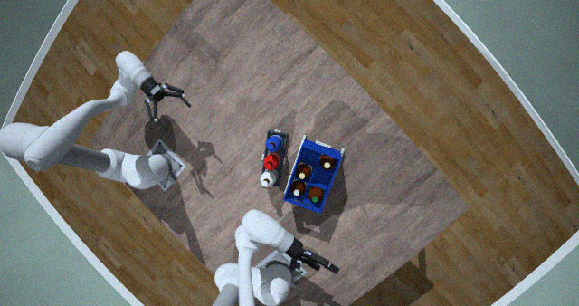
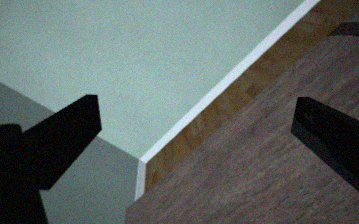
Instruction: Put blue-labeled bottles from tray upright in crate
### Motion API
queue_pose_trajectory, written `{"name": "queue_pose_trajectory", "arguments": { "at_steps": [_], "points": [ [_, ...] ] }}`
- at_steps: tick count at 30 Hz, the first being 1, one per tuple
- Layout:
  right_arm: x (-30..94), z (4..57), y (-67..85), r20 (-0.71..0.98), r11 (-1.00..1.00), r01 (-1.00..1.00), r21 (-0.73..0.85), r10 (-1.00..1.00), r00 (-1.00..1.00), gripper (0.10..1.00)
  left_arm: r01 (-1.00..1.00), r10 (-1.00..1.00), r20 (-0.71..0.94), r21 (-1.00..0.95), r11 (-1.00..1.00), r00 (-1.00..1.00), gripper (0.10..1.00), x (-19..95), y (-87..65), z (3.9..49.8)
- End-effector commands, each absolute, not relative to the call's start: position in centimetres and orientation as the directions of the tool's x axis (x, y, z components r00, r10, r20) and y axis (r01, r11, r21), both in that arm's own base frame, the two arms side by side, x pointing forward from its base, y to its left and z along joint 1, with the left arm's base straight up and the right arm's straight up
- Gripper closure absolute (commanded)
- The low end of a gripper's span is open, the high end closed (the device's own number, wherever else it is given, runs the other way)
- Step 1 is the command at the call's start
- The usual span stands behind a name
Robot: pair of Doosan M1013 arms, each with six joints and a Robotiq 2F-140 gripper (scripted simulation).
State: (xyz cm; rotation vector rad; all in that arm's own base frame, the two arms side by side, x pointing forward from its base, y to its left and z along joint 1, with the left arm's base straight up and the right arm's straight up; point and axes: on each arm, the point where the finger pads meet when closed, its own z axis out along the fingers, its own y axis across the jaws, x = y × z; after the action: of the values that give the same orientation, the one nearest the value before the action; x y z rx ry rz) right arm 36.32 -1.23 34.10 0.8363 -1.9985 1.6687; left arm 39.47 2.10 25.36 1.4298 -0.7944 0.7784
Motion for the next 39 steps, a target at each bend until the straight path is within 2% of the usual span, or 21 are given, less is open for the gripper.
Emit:
{"name": "queue_pose_trajectory", "arguments": {
  "at_steps": [1, 39],
  "points": [
    [36.3, 34.1, -1.2, 0.647, 0.107, -0.670, -0.735, -0.187, -0.739, 0.098, -0.846, -0.012, 0.846, 0.533, 0.000, 0.533, 0.098, 39.5, 2.1, 25.4],
    [36.3, 34.1, -1.2, 0.647, 0.107, -0.670, -0.735, -0.187, -0.739, 0.098, -0.810, -0.027, 0.809, 0.586, -0.020, 0.587, 0.098, 38.9, 3.2, 24.9]
  ]
}}
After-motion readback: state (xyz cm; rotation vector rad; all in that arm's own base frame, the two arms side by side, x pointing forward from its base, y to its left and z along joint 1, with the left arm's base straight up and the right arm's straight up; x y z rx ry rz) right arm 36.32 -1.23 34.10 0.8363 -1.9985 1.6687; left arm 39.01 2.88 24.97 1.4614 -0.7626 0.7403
